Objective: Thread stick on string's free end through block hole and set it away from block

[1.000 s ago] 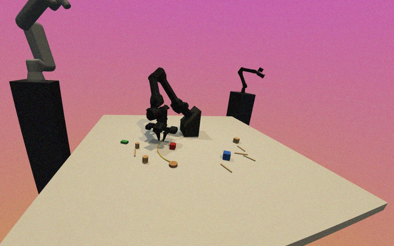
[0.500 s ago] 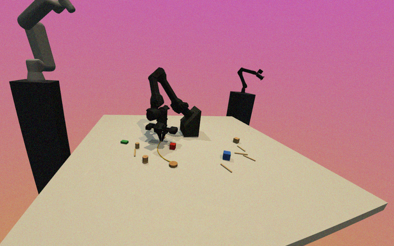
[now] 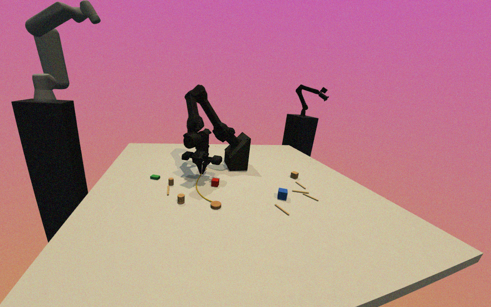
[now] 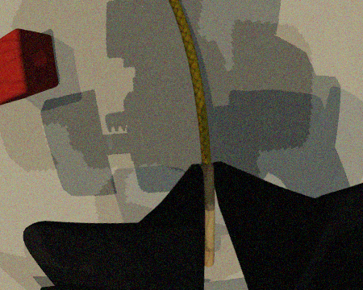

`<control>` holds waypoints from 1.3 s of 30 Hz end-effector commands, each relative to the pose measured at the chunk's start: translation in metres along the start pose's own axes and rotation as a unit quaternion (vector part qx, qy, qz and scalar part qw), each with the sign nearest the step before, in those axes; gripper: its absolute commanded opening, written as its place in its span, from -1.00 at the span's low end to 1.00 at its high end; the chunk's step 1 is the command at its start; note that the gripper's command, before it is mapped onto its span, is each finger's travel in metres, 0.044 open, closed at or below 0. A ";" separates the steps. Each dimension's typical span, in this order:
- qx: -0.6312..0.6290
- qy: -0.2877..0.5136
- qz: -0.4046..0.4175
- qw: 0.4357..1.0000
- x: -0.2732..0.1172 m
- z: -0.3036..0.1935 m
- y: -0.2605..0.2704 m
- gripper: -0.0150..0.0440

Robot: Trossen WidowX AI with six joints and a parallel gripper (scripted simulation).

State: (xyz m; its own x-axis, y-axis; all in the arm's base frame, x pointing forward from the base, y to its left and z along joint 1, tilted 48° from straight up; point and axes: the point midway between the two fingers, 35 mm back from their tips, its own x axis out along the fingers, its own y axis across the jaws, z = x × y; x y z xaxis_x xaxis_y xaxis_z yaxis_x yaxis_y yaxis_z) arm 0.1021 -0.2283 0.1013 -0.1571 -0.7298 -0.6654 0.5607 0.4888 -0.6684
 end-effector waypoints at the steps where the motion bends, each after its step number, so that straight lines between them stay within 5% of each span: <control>1: 0.004 -0.001 -0.001 1.000 -0.006 0.002 -0.001 -0.49; 39: 0.000 0.007 0.006 1.000 -0.046 0.003 0.001 -0.49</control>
State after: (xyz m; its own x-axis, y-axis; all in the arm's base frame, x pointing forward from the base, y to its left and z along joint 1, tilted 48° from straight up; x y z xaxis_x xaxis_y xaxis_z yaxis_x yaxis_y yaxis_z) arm 0.1090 -0.1964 0.1300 -0.1637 -0.7240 -0.6701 0.5557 0.4936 -0.6691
